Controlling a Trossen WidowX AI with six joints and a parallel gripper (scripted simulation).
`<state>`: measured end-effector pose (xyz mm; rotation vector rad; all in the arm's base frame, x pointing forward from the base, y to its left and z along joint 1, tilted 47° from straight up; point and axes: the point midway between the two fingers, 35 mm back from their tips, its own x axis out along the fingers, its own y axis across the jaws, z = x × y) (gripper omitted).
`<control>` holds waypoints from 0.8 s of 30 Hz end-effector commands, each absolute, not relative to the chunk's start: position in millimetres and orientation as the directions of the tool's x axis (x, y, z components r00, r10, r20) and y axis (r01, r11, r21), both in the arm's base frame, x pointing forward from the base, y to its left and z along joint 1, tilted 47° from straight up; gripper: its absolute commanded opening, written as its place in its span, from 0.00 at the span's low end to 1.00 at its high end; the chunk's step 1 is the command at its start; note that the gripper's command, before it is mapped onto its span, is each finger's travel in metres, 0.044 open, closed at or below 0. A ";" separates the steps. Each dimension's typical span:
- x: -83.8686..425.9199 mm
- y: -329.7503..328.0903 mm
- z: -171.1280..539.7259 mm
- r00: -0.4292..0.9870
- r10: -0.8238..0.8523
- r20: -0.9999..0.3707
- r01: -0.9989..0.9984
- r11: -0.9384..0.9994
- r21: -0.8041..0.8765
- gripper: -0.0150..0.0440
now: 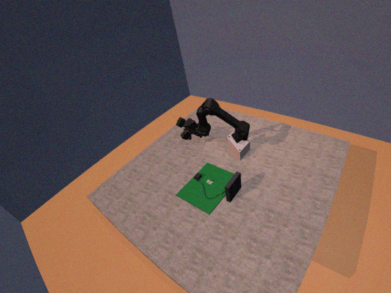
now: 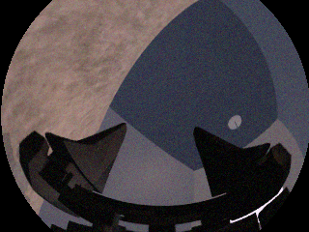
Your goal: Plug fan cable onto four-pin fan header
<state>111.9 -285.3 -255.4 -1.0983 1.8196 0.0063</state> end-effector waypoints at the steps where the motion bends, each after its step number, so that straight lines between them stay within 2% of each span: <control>1: 111.9 -285.3 -255.4 -0.119 -0.673 -0.730 -0.678 0.592 -0.435 0.98; 4: 111.9 -285.3 -255.4 -0.119 -0.673 -0.730 -0.678 0.592 -0.435 1.00; 7: 128.3 -284.0 -263.0 -0.084 -0.632 -0.770 -0.677 0.604 -0.421 0.87; 13: 191.7 -267.0 -279.9 0.013 -0.426 -0.905 -0.670 0.668 -0.324 0.61; 20: 250.9 -228.8 -271.6 0.030 -0.137 -0.990 -0.645 0.754 -0.123 0.61; 24: 267.2 -212.9 -261.9 0.016 -0.039 -0.999 -0.630 0.776 -0.040 0.61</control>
